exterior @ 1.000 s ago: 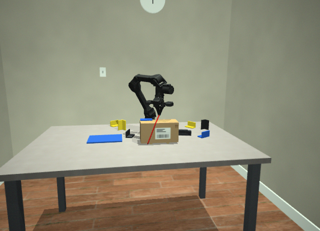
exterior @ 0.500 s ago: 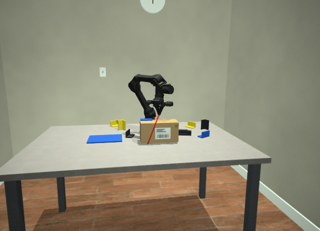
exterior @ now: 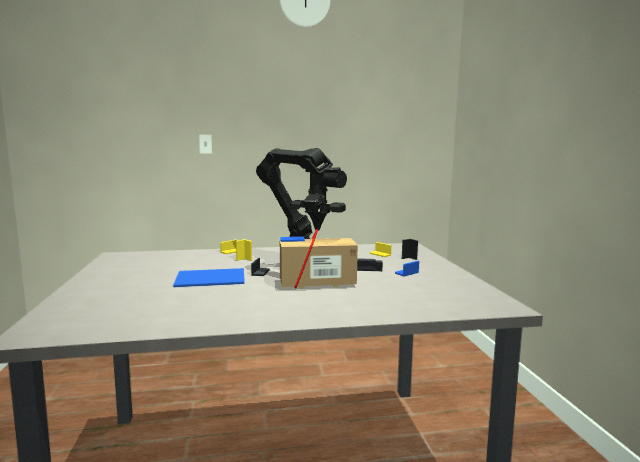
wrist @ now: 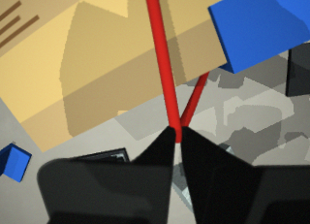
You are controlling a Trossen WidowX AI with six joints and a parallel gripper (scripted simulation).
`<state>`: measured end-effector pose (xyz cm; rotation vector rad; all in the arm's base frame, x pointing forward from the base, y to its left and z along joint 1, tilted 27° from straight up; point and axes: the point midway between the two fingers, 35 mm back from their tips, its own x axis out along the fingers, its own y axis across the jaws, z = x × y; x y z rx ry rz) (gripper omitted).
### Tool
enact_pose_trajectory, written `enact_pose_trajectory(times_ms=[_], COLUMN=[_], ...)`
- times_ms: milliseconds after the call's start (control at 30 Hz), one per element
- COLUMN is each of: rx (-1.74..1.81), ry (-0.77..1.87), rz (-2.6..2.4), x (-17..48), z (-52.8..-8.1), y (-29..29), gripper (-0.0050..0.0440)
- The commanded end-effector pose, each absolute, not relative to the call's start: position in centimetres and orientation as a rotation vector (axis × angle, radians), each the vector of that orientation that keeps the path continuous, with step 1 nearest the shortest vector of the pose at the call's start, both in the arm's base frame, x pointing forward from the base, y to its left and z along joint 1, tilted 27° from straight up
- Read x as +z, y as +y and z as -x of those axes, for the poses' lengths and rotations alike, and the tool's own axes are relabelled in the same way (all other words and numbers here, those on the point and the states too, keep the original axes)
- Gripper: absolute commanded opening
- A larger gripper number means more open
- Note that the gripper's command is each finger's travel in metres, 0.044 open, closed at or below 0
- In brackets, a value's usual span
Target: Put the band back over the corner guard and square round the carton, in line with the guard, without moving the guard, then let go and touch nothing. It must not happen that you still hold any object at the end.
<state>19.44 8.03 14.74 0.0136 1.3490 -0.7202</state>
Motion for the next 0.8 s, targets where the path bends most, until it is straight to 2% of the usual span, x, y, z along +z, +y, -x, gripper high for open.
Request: enact_pose_trajectory(times_ms=[0, 767], rx=[-0.707, -0.700], ry=[1.365, 1.361], rz=[-0.021, -0.028], x=[15.2, 17.2], z=[-19.2, -19.8], y=[7.6, 3.3], gripper=[0.0000, 0.0000])
